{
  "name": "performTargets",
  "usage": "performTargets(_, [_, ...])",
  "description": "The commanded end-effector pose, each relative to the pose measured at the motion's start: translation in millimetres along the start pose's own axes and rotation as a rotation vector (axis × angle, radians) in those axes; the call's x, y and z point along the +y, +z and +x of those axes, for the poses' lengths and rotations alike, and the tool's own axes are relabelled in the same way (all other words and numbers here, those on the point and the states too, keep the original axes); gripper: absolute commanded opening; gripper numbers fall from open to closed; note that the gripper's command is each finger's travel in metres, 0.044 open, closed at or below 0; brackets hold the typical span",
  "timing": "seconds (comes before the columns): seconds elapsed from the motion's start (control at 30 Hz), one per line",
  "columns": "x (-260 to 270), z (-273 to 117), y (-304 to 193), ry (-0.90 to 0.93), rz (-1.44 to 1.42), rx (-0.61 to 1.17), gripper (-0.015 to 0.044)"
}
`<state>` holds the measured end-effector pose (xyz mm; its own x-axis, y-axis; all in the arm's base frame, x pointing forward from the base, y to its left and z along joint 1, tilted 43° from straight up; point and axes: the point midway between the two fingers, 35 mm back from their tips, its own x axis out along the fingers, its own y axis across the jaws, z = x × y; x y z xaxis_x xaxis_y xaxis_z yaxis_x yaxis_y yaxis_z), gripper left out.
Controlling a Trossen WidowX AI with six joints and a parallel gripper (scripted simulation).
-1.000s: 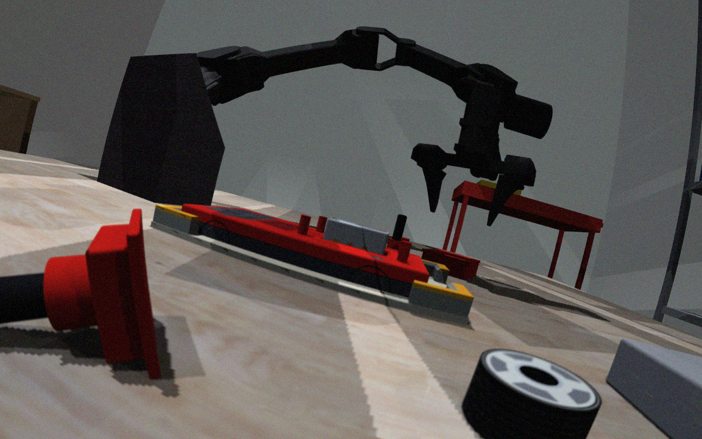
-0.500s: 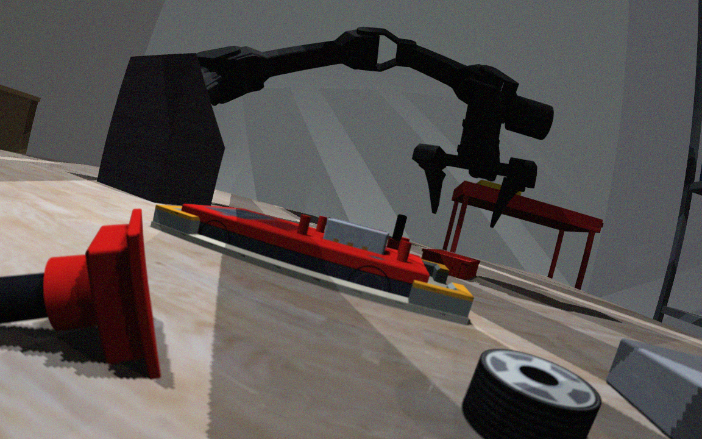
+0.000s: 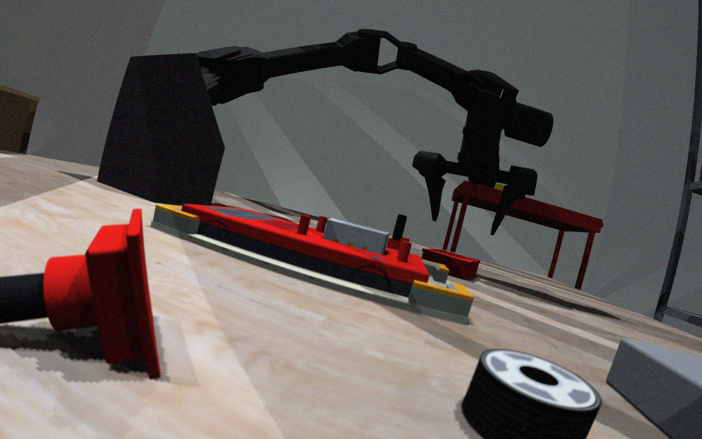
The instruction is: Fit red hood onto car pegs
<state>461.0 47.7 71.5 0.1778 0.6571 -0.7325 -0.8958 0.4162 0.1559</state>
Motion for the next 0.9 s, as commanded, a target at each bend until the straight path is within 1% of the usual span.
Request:
performTargets(0.0, [1,6,-2,0.005,0.009,0.000,0.0440])
performTargets(0.87, [2,29,-1,0.006,0.009,-0.001,0.0440])
